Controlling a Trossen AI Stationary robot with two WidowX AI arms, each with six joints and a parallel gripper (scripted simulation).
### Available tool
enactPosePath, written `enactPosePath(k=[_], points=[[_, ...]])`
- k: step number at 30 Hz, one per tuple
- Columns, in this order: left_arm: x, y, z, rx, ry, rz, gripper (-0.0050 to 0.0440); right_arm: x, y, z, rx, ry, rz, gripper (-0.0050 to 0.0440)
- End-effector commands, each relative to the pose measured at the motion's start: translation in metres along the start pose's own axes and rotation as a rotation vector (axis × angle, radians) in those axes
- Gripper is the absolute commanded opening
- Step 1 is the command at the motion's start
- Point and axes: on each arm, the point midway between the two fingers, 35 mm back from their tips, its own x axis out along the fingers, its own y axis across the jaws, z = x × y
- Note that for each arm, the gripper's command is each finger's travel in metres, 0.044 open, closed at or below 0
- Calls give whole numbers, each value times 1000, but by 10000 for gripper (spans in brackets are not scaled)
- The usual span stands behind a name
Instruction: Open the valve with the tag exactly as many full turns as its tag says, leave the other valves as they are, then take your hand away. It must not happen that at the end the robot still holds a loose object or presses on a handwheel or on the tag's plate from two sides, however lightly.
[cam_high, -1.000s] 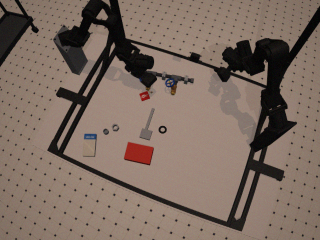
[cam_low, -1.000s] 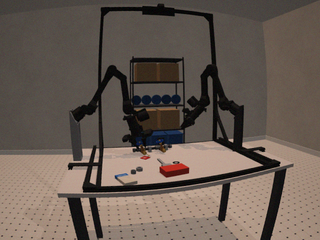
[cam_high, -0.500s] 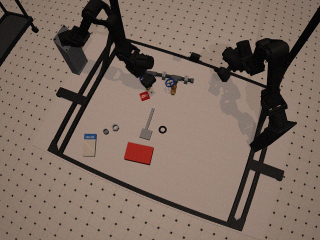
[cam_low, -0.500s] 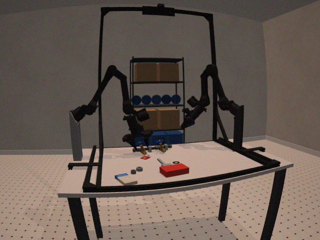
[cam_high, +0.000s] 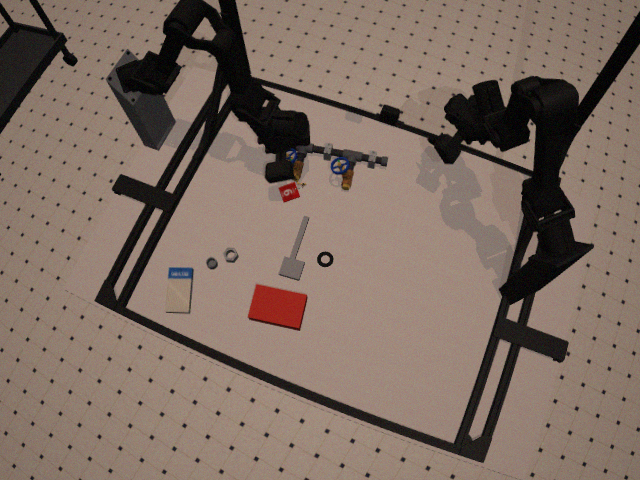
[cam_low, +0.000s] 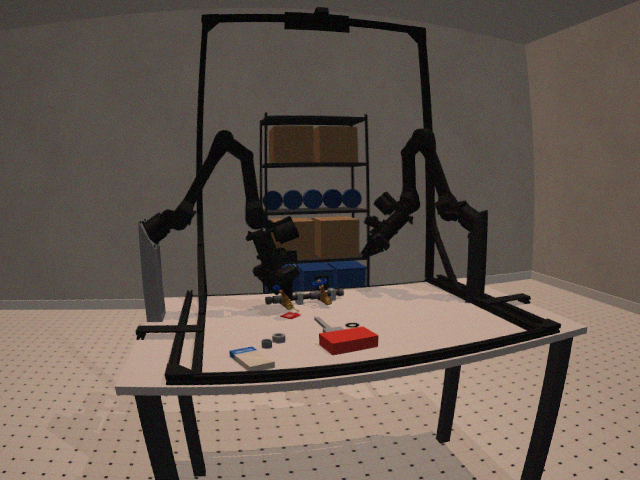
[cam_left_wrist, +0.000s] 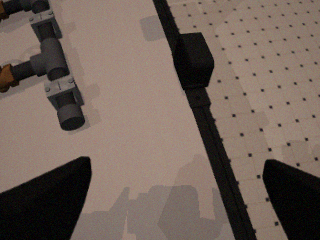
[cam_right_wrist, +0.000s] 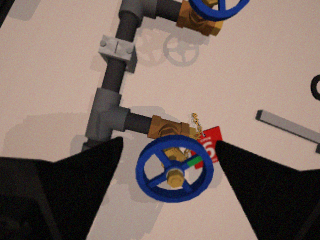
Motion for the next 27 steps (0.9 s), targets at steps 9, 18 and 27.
enactPosePath(k=[9,18,27], points=[[0,0,0,0,0,0,400,0,0,0,567,1,-1,400],[0,0,0,0,0,0,400,0,0,0,970,1,-1,400],[0,0,0,0,0,0,400,0,0,0,952,0,0,376]])
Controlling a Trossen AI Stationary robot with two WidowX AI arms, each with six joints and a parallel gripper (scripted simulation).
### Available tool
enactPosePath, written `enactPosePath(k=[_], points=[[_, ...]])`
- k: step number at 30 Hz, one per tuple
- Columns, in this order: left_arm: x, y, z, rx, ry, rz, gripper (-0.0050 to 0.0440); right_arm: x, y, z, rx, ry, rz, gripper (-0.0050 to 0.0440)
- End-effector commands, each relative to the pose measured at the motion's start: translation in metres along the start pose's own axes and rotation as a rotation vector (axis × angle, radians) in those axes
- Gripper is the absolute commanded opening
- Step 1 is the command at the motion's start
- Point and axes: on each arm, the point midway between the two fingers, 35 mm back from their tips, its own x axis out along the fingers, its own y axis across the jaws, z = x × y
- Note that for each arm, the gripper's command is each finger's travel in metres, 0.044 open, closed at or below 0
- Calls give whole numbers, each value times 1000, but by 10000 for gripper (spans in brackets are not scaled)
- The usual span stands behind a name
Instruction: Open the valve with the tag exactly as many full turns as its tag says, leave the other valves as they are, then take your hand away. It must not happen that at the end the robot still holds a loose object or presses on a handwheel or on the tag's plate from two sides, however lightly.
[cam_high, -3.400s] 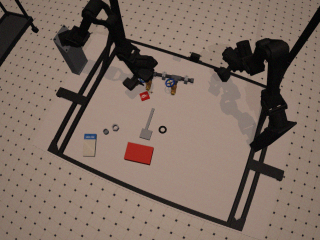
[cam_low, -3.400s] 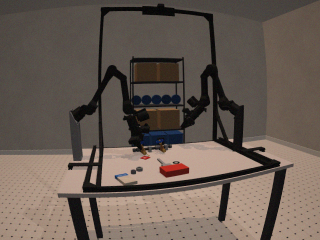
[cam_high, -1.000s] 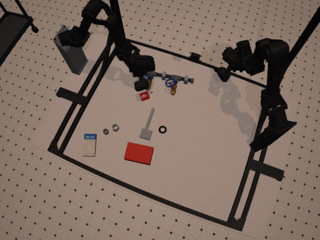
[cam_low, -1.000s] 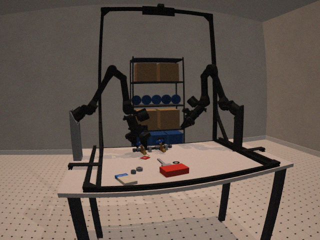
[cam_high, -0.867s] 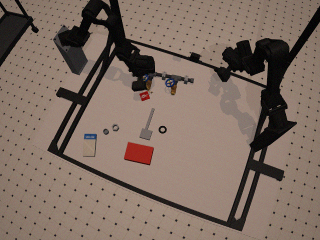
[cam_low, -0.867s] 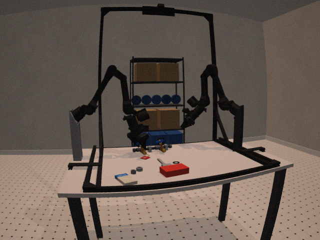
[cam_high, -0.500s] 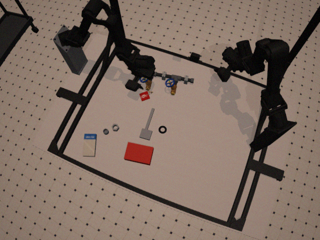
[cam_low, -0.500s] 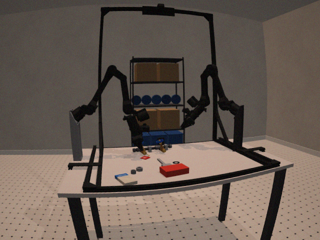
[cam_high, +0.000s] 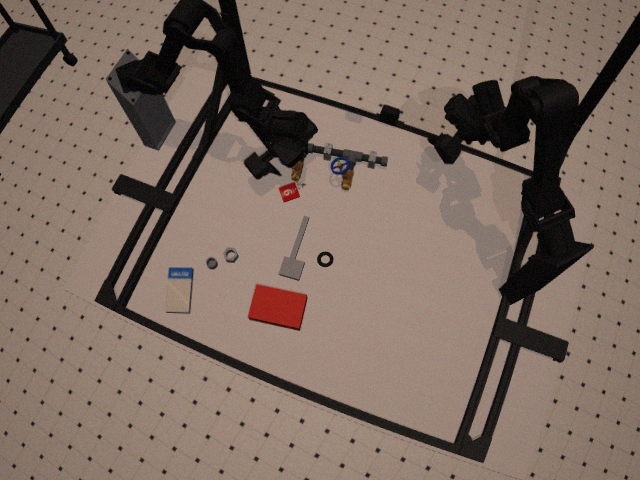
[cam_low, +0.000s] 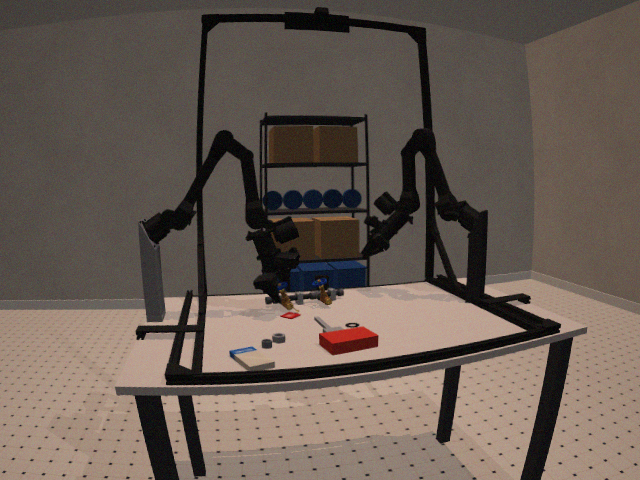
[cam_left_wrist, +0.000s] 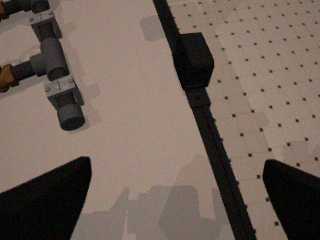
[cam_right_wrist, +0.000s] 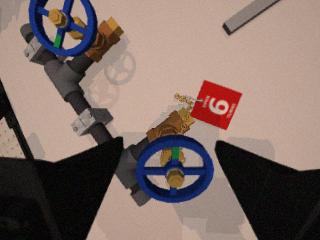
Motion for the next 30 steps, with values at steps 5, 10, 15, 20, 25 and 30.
enactPosePath(k=[5,10,15,20,25,30], points=[[0,0,0,0,0,0,400,0,0,0,-3,0,0,256],[0,0,0,0,0,0,400,0,0,0,-3,0,0,160],[0,0,0,0,0,0,400,0,0,0,-3,0,0,136],[0,0,0,0,0,0,400,0,0,0,-3,0,0,16],[0,0,0,0,0,0,400,0,0,0,-3,0,0,0],[0,0,0,0,0,0,400,0,0,0,-65,0,-1,0]])
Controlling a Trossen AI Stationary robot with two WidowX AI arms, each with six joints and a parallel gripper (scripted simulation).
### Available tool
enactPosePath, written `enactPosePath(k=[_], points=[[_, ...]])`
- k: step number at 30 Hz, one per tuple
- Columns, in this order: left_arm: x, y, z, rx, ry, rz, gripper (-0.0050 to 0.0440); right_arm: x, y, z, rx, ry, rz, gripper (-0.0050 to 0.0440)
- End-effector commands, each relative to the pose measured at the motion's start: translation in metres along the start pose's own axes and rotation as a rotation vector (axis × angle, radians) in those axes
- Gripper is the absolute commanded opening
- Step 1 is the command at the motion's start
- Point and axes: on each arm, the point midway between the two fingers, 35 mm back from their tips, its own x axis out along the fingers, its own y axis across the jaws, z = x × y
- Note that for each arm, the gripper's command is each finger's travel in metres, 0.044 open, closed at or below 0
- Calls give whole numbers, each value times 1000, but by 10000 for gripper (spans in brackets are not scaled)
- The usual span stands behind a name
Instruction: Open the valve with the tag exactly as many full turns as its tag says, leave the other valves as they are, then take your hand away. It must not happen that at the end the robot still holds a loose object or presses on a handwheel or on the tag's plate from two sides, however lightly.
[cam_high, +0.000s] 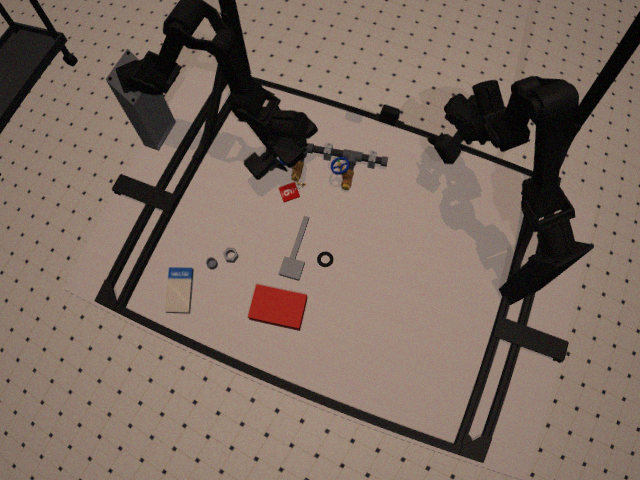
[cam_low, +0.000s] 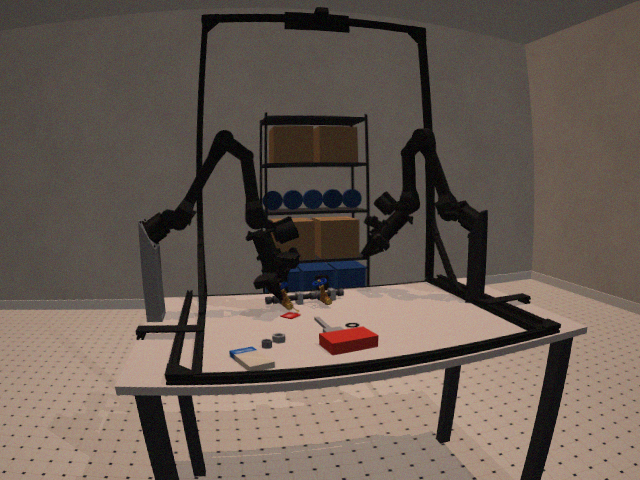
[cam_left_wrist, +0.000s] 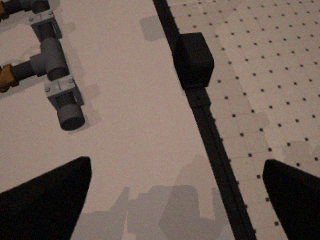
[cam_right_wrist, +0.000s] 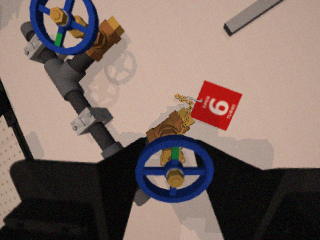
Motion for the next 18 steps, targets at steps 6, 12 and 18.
enactPosePath(k=[6,12,18], points=[[0,0,0,0,0,0,400,0,0,0,-427,0,0,0],[0,0,0,0,0,0,400,0,0,0,-710,0,1,0],[0,0,0,0,0,0,400,0,0,0,-959,0,1,0]])
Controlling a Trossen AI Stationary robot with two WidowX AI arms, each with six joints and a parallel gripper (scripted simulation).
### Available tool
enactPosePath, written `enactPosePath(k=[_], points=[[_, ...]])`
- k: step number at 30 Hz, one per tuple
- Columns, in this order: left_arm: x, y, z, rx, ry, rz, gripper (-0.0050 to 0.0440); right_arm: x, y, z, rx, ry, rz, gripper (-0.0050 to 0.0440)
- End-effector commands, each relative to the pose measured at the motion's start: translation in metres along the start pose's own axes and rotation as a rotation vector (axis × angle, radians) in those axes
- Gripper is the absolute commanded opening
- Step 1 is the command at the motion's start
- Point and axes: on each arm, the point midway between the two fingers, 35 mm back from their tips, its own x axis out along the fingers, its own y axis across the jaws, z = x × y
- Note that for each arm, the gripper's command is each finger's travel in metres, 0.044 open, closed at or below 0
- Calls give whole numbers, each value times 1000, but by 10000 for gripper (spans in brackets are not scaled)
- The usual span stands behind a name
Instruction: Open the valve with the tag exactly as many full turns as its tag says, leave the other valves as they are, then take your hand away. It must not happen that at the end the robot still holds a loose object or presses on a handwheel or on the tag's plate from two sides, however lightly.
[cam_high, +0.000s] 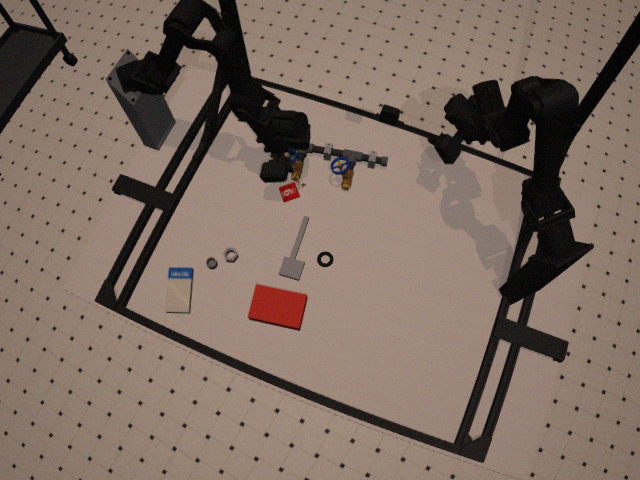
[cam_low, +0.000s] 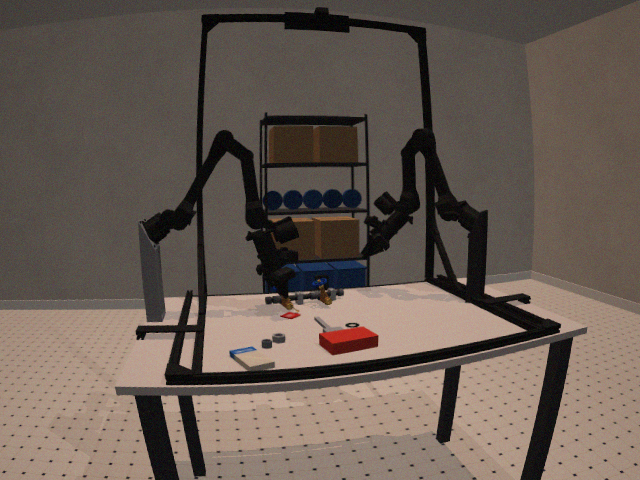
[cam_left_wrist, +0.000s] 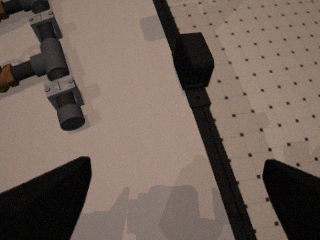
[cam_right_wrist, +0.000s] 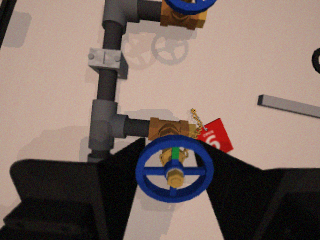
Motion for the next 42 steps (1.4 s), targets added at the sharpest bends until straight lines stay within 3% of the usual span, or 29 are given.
enactPosePath(k=[1,12,14,17,23,29,31,42], points=[[0,0,0,0,0,0,400,0,0,0,-223,0,0,0],[0,0,0,0,0,0,400,0,0,0,-740,0,1,0],[0,0,0,0,0,0,400,0,0,0,-740,0,1,0],[0,0,0,0,0,0,400,0,0,0,-941,0,1,0],[0,0,0,0,0,0,400,0,0,0,-962,0,1,0],[0,0,0,0,0,0,400,0,0,0,-918,0,0,144],[0,0,0,0,0,0,400,0,0,0,-918,0,0,144],[0,0,0,0,0,0,400,0,0,0,-918,0,0,400]])
